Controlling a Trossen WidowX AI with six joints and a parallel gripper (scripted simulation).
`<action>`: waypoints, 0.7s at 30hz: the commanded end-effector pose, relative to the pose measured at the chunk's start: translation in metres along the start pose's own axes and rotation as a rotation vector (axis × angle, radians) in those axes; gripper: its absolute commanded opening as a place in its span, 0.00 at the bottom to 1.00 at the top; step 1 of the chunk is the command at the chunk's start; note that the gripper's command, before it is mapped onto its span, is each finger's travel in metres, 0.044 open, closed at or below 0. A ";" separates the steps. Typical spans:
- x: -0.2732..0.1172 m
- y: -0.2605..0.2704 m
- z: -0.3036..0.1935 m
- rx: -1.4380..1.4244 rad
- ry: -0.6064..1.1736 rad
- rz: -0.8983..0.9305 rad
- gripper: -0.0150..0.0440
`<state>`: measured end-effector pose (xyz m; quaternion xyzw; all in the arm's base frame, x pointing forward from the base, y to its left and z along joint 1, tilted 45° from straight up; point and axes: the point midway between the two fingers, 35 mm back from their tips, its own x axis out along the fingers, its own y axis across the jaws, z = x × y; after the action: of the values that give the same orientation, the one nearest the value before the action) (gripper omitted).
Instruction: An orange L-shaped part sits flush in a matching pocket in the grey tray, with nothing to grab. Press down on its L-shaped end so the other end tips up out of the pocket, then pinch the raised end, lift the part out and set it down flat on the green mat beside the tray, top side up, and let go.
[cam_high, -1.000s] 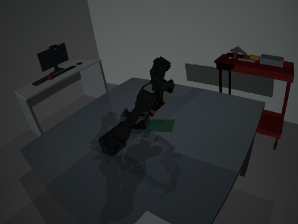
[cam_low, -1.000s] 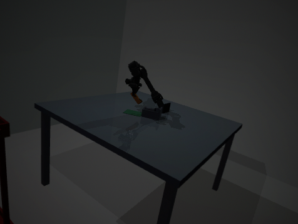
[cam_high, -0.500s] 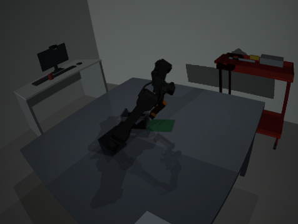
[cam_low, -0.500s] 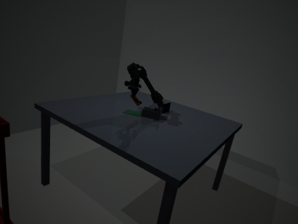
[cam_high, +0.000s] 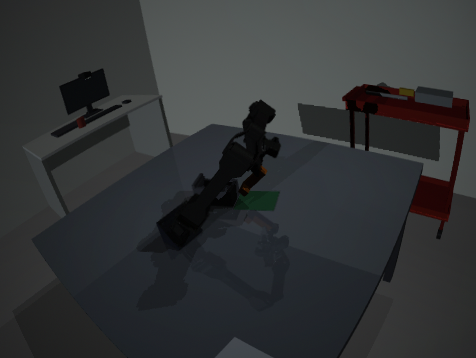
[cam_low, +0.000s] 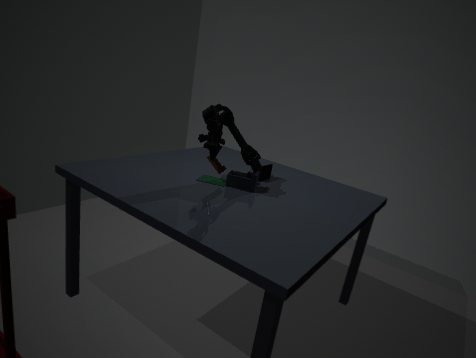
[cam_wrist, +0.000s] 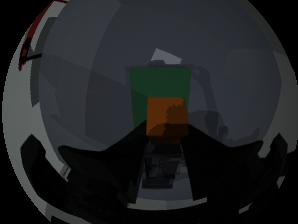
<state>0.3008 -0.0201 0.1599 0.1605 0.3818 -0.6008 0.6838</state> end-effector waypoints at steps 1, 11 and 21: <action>0.007 0.000 0.001 -0.003 -0.006 -0.005 0.25; 0.023 -0.001 0.001 -0.002 -0.007 -0.007 0.25; 0.038 -0.001 0.001 -0.002 -0.008 -0.008 0.25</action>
<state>0.3004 -0.0431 0.1370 0.1586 0.3811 -0.6030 0.6826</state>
